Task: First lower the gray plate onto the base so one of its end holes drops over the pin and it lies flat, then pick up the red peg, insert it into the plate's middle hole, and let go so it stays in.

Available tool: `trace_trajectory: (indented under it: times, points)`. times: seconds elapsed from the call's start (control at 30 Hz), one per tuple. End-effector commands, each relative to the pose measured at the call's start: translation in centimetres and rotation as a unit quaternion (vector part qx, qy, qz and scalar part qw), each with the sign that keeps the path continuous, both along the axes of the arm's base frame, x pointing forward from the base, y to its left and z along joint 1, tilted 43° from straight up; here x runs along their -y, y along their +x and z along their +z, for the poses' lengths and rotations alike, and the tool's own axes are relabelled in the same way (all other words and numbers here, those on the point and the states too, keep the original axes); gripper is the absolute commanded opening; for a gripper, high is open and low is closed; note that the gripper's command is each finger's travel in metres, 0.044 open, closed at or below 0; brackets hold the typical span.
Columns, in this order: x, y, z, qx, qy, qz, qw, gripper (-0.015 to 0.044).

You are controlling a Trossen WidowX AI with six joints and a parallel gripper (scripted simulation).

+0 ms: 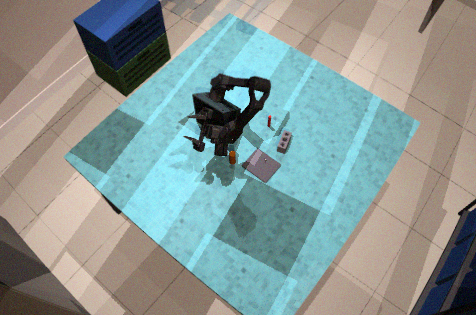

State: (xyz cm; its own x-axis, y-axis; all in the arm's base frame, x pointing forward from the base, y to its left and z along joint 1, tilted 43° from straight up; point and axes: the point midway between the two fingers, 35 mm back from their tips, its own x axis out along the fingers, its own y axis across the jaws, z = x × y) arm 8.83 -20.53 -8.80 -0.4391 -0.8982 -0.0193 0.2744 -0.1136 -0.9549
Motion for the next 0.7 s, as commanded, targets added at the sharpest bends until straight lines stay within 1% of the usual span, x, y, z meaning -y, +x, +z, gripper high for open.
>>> trace_trajectory:
  times: [0.0, 0.03, 0.1, 0.33, 0.5, 0.67]
  points:
    - [0.0, 0.0, 0.0, 0.0, 0.0, 0.0, 1.0, 0.0426]
    - [0.0, 0.0, 0.0, 0.002, 0.002, -0.003, 1.0, 0.044]
    - [-0.2, 0.4, -0.4, 0.022, 0.017, -0.027, 0.999, 0.044]
    - [-2.2, 3.7, -2.2, 0.124, 0.118, -0.14, 0.975, 0.044]
    - [-4.8, 7.1, -2.8, 0.193, 0.206, -0.206, 0.937, 0.044]
    - [-8.3, 11.1, -2.4, 0.252, 0.306, -0.257, 0.881, 0.044]
